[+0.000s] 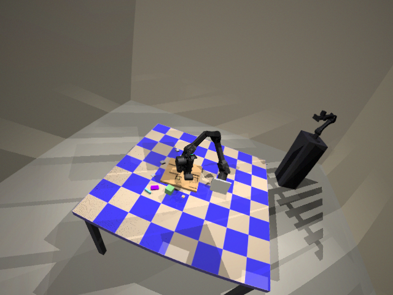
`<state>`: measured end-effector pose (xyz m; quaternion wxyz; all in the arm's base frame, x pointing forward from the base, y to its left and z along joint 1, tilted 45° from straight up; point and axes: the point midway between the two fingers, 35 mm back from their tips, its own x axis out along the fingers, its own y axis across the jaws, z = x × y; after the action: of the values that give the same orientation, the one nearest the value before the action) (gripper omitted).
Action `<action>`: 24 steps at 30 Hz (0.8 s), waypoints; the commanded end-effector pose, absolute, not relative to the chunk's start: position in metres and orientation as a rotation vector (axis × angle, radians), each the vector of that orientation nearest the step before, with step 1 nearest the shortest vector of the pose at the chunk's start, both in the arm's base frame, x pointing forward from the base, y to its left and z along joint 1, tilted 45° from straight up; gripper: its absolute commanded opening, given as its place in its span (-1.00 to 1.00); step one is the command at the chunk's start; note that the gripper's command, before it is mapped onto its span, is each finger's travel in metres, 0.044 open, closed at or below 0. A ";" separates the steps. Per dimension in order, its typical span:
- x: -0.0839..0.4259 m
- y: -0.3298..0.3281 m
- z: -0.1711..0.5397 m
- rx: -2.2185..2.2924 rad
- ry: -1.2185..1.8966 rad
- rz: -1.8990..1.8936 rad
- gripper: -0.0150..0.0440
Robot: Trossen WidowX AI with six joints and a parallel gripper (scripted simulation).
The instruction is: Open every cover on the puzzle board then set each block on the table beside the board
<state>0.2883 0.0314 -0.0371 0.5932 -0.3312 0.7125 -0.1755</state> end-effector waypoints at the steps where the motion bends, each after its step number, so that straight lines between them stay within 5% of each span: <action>1: 0.286 0.012 -0.017 -0.866 1.687 -0.309 -0.49; 24: 0.270 -0.045 0.020 -1.125 1.777 -0.038 -0.49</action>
<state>0.2700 -0.0404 0.0211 0.4956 -0.4618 0.7354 -0.0168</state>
